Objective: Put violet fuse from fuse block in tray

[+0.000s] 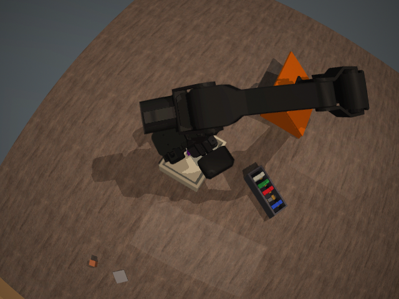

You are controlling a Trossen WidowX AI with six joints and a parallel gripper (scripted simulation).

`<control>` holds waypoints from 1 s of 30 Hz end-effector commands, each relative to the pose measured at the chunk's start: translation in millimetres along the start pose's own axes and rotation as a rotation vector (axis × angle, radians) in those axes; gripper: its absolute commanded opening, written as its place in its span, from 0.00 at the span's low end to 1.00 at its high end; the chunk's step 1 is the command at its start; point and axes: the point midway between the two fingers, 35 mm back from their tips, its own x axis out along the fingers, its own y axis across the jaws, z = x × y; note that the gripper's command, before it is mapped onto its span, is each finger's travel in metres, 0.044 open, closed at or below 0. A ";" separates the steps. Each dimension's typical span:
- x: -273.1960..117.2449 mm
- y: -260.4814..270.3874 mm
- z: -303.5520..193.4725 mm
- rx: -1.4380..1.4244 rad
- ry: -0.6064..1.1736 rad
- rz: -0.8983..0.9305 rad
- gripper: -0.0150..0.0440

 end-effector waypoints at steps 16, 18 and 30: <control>-37.0 -0.3 -0.6 0.005 0.000 0.003 0.81; -37.0 -0.3 -0.6 0.005 0.000 0.003 0.81; -35.2 0.2 -0.5 0.009 -0.001 0.006 0.81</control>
